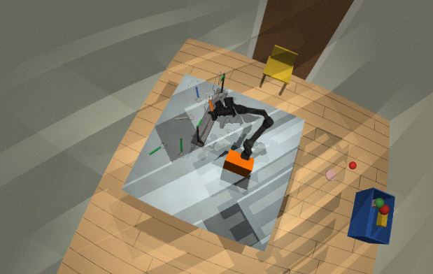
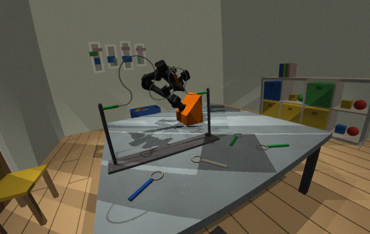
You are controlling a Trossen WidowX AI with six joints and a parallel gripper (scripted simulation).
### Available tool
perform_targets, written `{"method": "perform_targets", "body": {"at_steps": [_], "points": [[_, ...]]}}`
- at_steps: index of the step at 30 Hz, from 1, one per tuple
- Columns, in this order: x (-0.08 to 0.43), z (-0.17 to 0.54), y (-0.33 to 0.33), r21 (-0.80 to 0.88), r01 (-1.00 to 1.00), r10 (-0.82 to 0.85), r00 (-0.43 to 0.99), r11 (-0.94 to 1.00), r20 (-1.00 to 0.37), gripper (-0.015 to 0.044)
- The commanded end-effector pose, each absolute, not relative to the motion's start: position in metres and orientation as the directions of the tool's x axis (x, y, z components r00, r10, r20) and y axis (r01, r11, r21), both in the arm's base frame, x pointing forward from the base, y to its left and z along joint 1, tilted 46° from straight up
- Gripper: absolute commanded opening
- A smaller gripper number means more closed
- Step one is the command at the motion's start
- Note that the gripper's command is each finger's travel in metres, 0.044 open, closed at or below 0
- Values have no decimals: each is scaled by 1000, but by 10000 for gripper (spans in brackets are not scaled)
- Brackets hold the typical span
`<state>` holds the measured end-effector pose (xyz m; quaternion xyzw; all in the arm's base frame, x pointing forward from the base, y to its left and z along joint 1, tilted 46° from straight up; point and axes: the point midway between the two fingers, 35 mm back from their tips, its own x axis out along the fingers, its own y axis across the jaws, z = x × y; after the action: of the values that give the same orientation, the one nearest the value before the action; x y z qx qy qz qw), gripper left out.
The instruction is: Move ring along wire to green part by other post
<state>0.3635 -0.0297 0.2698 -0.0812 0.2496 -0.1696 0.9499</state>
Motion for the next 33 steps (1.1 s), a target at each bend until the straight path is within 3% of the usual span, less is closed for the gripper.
{"method": "perform_targets", "body": {"at_steps": [1,33], "points": [[362,270,-35,-321,278,-400,810,905,-428,-150],[356,293,-68,-817,217,-607,771,534,-192,-150]]}}
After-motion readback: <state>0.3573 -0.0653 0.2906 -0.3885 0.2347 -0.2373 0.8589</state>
